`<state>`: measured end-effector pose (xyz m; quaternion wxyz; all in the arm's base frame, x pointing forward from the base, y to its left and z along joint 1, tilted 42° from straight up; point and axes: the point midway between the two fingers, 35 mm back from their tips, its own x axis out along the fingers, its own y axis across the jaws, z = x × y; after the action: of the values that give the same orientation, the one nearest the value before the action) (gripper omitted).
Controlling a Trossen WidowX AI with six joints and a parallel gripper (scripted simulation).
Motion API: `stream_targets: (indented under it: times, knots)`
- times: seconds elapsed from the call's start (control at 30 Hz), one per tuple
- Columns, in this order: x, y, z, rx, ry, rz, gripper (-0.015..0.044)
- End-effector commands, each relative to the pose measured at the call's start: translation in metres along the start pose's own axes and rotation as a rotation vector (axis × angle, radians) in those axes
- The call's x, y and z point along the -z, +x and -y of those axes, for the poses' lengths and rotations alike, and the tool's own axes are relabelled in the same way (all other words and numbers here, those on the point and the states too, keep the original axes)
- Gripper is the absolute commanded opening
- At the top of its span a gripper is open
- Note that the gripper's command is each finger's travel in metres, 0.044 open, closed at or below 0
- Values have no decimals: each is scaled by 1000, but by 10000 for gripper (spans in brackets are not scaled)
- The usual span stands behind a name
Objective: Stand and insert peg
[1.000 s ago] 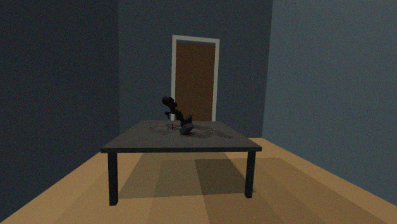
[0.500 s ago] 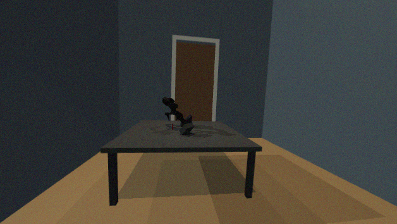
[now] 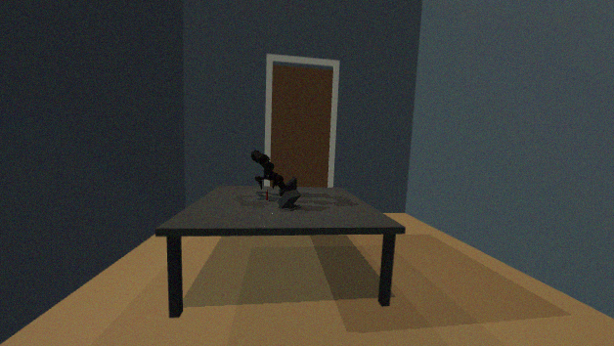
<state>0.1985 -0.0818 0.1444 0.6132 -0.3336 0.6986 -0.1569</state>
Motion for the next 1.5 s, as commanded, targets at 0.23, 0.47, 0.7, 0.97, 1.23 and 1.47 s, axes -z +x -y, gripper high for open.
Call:
stream_targets:
  times: [0.23,0.47,0.7,0.97,1.23,1.47]
  knots:
    - [1,17,1,2,0,1,440]
    - [1,29,1,3,0,1,440]
    - [2,40,1,5,0,0,440]
    - [1,47,1,4,1,-1,414]
    - [1,47,1,4,1,-1,204]
    - [1,47,1,4,1,-1,40]
